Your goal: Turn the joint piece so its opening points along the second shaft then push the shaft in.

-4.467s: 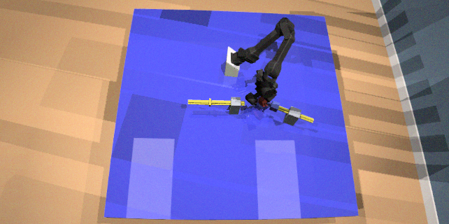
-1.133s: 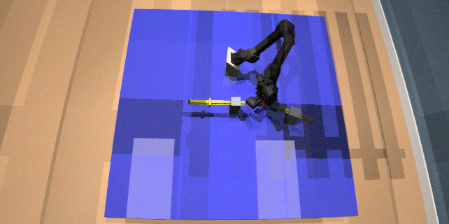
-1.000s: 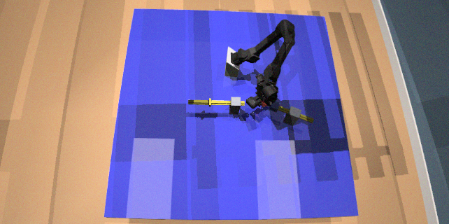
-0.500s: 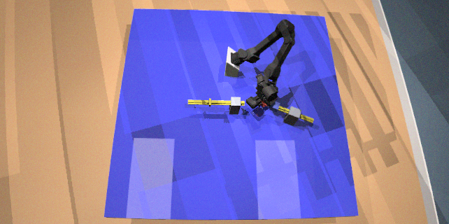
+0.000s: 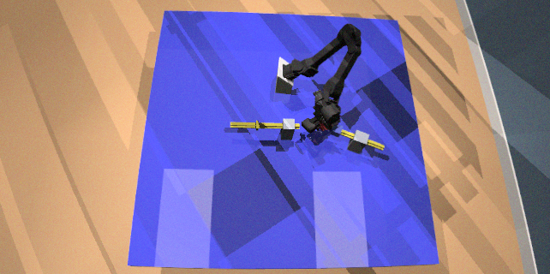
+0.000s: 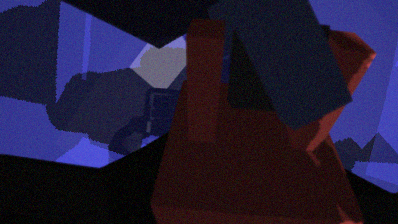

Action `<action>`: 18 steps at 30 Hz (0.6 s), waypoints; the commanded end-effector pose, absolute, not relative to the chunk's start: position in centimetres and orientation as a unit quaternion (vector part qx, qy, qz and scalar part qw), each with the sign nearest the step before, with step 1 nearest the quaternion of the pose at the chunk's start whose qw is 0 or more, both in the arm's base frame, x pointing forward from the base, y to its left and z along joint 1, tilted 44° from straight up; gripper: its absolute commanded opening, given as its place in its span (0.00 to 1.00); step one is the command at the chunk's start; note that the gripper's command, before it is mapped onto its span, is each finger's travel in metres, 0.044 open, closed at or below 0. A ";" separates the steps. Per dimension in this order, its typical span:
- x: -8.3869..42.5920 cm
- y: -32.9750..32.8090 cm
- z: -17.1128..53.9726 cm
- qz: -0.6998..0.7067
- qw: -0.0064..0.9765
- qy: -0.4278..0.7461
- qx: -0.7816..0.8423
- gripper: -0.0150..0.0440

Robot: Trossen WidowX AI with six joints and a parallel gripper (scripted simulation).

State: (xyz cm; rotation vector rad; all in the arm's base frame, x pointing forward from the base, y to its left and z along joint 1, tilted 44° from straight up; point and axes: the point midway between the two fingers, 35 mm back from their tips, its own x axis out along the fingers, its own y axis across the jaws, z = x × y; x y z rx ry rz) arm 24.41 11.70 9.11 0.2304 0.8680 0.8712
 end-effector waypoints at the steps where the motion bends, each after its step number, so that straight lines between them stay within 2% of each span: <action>1: 24.4 11.7 9.1 0.408 0.811 0.406 0.108 0.46; 6: 24.4 11.7 9.1 0.408 0.811 0.406 0.108 0.25; 18: 24.5 11.2 9.0 0.441 0.796 0.412 0.056 0.25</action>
